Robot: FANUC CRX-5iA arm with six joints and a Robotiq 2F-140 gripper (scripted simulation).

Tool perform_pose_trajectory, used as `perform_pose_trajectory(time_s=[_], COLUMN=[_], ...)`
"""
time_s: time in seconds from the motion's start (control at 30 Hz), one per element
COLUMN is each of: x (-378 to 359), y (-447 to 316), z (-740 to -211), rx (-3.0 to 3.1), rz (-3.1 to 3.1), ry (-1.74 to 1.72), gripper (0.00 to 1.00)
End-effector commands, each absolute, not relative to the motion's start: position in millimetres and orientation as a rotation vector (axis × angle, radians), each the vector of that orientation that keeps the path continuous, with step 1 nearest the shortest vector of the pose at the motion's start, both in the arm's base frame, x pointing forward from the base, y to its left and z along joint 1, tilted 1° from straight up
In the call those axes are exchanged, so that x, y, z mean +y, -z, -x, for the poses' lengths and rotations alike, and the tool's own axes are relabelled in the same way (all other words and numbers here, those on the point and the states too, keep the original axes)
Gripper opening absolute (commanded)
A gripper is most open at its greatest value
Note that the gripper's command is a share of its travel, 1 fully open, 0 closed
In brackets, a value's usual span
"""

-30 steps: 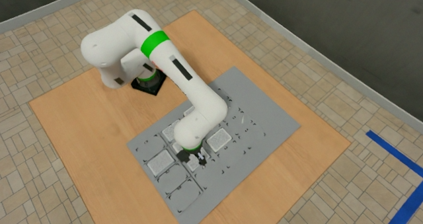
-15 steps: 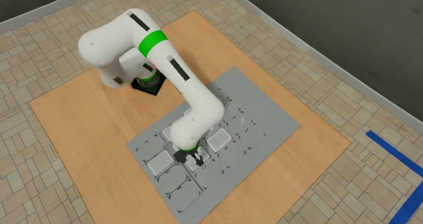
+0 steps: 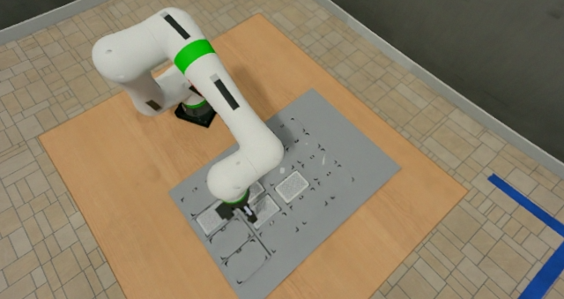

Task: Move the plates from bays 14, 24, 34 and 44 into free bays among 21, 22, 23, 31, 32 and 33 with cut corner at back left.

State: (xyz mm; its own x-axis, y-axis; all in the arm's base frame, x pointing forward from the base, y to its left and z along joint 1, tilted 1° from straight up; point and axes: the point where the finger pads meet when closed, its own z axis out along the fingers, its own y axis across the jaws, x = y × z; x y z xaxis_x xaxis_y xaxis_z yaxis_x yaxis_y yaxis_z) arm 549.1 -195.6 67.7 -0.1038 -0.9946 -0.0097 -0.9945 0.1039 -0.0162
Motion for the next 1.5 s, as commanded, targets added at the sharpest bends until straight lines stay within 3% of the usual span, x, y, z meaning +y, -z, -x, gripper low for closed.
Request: perform_pose_trajectory(time_s=[0.0, 1.13, 1.47], x=[-203.9, -297.0, -297.0], y=[-68.6, -66.5, -65.2], z=[-543.2, -467.6, -467.6], rx=[2.319, 2.32, 2.32], rz=[2.09, 2.091, 2.091], ry=[0.012, 0.012, 0.012], gripper=[0.7, 0.7, 0.7])
